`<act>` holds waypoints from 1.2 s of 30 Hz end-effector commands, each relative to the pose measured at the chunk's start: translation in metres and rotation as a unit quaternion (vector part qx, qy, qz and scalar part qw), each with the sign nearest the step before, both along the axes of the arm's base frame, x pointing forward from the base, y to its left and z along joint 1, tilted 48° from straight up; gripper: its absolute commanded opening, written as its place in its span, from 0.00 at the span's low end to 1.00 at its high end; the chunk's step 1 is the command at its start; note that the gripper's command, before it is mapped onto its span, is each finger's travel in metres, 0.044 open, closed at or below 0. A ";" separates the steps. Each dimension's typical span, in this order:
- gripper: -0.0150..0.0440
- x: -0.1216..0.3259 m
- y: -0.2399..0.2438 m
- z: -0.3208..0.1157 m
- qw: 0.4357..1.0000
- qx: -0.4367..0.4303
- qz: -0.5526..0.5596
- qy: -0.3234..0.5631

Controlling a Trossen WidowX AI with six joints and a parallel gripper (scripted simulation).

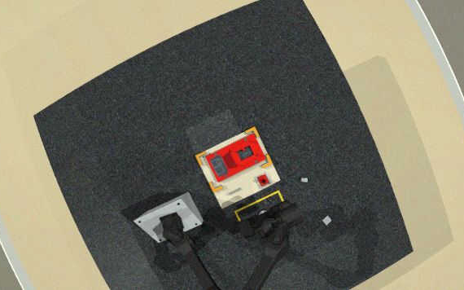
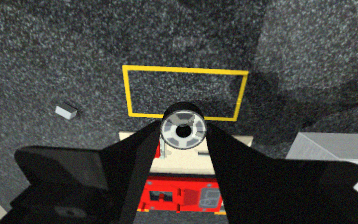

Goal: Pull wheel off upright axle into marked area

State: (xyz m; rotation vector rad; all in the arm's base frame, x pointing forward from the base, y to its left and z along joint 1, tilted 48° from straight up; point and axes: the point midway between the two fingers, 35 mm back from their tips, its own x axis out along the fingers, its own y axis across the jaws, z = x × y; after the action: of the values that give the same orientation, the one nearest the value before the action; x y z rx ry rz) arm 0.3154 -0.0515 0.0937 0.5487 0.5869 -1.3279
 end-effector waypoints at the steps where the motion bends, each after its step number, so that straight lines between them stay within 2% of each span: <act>1: 0.25 -0.001 -0.006 -0.006 1.000 -0.003 0.002 0.004; 18: 0.25 0.010 -0.065 -0.059 1.000 -0.004 0.002 0.003; 24: 0.25 0.010 -0.068 -0.061 1.000 -0.005 0.002 0.003; 35: 0.74 0.011 -0.064 -0.055 1.000 -0.005 -0.002 0.001; 36: 0.76 0.010 -0.060 -0.052 1.000 -0.005 -0.002 0.001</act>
State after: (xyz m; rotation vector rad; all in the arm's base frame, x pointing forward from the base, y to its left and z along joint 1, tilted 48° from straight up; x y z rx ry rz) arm 0.3253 -0.1168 0.0366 0.5360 0.5849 -1.3358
